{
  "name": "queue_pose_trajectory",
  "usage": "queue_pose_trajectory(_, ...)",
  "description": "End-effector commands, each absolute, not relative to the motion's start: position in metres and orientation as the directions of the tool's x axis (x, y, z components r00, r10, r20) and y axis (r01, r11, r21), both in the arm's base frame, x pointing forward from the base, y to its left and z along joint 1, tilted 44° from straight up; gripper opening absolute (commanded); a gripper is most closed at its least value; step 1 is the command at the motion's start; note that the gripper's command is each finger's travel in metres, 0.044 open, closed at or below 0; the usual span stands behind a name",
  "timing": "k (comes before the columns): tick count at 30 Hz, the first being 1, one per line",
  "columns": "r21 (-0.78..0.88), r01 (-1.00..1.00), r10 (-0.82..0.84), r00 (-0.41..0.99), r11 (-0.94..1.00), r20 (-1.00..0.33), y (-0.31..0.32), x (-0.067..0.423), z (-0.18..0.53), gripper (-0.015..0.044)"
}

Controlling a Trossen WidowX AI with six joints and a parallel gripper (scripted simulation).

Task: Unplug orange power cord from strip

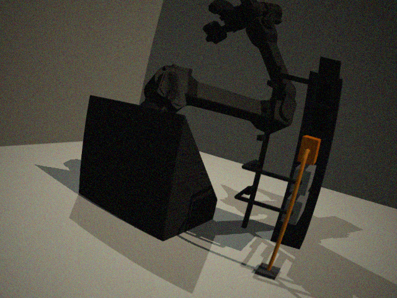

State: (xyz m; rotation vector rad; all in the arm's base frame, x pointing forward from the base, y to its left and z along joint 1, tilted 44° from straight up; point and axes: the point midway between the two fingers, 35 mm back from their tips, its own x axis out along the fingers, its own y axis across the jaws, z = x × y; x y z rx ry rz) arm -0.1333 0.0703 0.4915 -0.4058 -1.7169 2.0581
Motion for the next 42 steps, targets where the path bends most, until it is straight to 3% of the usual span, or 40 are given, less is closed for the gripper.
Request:
queue_pose_trajectory(1, -0.98, -0.137, 0.491, -0.87, -0.143, 0.05, 0.068, -0.135, 0.492, 0.0374)
queue_pose_trajectory(9, -0.975, -0.12, 0.104, -0.989, -0.188, 0.101, -0.045, -0.175, 0.491, 0.0164)
queue_pose_trajectory(20, -0.99, 0.051, -0.359, -0.933, -0.133, 0.0, -0.179, -0.166, 0.451, 0.016)
queue_pose_trajectory(31, -0.895, 0.444, -0.767, -0.556, 0.051, -0.319, -0.314, -0.067, 0.36, 0.016)
queue_pose_trajectory(36, -0.768, 0.599, -0.804, -0.329, 0.228, -0.496, -0.342, -0.001, 0.31, 0.016)
queue_pose_trajectory(42, -0.552, 0.699, -0.718, -0.079, 0.455, -0.692, -0.345, 0.083, 0.249, 0.016)
